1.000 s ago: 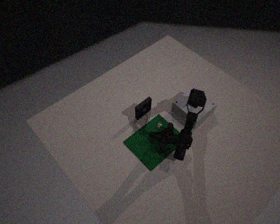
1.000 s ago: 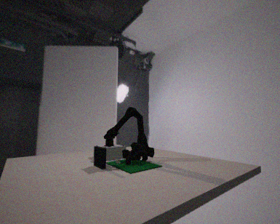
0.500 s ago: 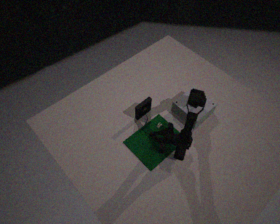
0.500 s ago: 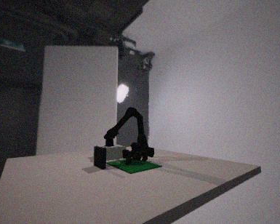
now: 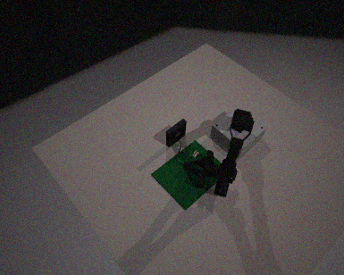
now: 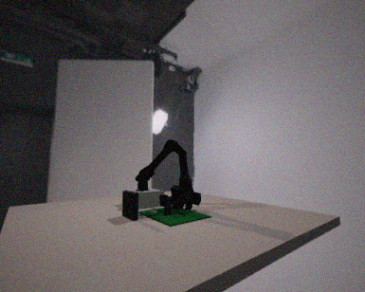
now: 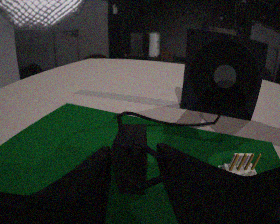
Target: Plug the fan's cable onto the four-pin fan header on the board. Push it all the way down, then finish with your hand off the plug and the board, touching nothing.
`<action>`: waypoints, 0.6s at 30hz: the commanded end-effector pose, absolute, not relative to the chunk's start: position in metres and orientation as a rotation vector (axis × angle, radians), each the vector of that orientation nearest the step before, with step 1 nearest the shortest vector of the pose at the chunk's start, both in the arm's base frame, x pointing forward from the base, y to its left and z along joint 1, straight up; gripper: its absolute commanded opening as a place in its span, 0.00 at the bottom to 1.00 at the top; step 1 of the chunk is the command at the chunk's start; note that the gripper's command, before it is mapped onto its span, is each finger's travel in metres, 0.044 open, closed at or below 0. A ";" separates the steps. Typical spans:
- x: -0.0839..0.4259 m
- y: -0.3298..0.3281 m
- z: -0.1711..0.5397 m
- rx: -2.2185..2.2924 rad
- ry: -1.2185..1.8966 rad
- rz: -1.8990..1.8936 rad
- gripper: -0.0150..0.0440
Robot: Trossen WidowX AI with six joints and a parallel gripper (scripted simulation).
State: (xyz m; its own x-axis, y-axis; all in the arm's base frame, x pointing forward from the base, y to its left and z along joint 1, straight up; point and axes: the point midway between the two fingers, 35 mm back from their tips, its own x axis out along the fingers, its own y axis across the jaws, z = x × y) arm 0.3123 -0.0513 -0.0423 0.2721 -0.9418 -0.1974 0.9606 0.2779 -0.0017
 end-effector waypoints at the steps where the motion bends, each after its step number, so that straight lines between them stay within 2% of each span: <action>1: 0.313 -0.043 -0.041 0.141 0.179 -1.277 0.49; 18: 0.305 -0.009 -0.027 0.158 0.208 -1.266 0.49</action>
